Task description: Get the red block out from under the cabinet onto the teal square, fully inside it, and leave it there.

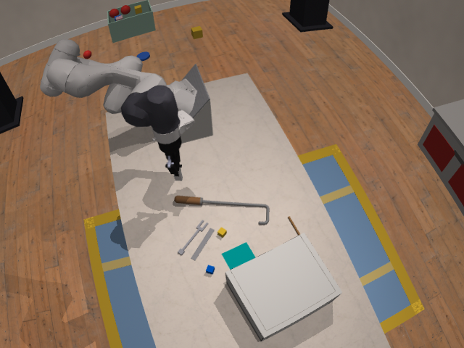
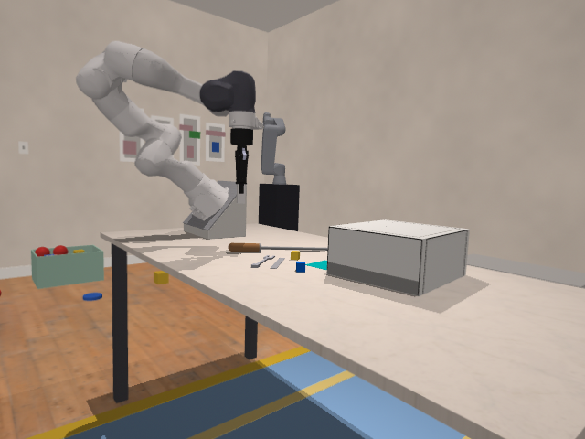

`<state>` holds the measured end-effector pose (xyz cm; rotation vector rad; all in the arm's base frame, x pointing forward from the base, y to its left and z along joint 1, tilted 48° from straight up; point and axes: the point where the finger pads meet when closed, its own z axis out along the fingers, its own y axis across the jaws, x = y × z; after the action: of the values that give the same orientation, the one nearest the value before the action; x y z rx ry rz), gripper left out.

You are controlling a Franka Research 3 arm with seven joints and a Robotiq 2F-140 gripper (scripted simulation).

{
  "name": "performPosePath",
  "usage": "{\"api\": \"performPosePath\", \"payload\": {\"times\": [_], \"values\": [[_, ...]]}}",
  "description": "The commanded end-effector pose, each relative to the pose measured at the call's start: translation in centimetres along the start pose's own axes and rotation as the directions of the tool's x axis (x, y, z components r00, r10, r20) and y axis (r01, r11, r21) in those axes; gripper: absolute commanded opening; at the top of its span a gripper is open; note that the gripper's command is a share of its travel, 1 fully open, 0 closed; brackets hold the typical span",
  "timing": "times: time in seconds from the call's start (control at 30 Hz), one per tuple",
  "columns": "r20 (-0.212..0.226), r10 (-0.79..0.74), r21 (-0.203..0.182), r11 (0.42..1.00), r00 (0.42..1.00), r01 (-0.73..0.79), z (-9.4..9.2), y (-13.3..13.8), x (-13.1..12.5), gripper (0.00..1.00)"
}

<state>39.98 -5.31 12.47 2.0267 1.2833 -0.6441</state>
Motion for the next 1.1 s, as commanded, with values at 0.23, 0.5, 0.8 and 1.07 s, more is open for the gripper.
{"api": "performPosePath", "payload": {"times": [0.23, 0.5, 0.8, 1.07], "values": [[0.004, 0.007, -0.003, 1.0, 1.0, -0.007, 0.05, -0.07, -0.04, 0.0], [0.004, 0.007, -0.003, 1.0, 1.0, -0.007, 0.05, -0.07, -0.04, 0.33], [0.004, 0.007, -0.003, 1.0, 1.0, -0.007, 0.05, -0.07, -0.04, 0.33], [0.004, 0.007, -0.003, 1.0, 1.0, -0.007, 0.05, -0.07, -0.04, 0.33]]}}
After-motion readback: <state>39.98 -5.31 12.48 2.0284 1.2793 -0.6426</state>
